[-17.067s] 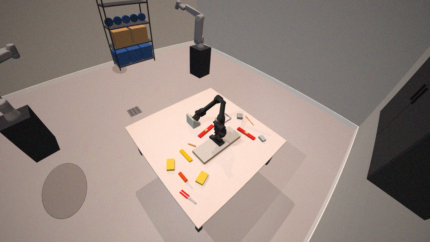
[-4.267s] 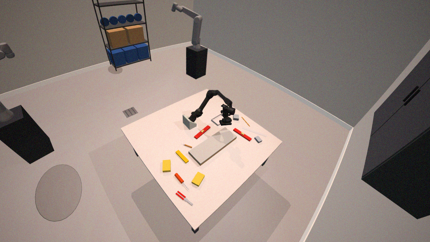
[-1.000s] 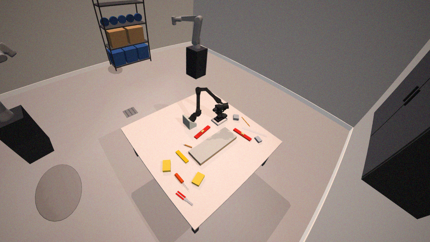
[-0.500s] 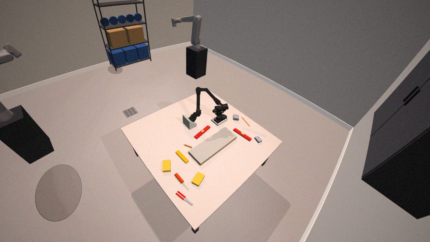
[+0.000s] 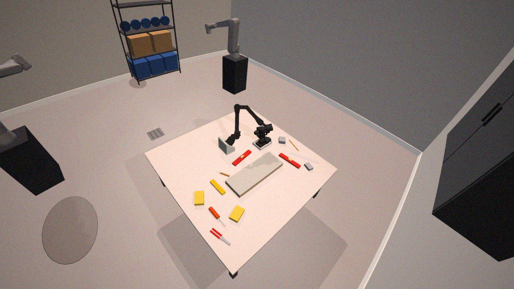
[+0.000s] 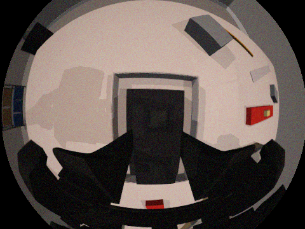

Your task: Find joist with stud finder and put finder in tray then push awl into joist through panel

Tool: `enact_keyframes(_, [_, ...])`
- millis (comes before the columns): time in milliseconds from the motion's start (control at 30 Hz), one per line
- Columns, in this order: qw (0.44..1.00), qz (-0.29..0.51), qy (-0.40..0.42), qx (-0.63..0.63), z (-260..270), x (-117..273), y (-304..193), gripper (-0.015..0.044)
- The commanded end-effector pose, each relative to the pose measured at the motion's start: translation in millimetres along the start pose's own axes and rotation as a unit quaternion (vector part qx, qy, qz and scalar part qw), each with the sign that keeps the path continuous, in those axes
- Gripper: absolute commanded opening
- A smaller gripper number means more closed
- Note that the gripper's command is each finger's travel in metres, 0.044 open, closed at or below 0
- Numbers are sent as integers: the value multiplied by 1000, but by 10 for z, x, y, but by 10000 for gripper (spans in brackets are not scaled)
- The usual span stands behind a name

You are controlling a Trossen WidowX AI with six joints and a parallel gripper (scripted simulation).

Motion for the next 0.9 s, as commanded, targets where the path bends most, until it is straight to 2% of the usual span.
enact_keyframes(0, [1000,1,0,1,-7,20,5,341])
enact_keyframes(133, [1000,12,3,4,-62,250,55,440])
enact_keyframes(367, [1000,5,1,0,-24,893,251,440])
enact_keyframes(467, [1000,4,1,-1,-19,910,258,440])
enact_keyframes(500, [1000,14,3,-3,-62,752,186,440])
enact_keyframes(633, [998,40,-19,-39,-317,743,43,440])
enact_keyframes(867, [976,117,-75,-166,-1078,867,-702,440])
Point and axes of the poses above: the point midway between the two fingers, 35 mm back from their tips, its own x axis back along the fingers, its own z axis across the jaws, y = z × x, the point moved 10 cm from there along x, back along the fingers, and after that the axes turned 4 degrees about x, right-handed, at the moved point
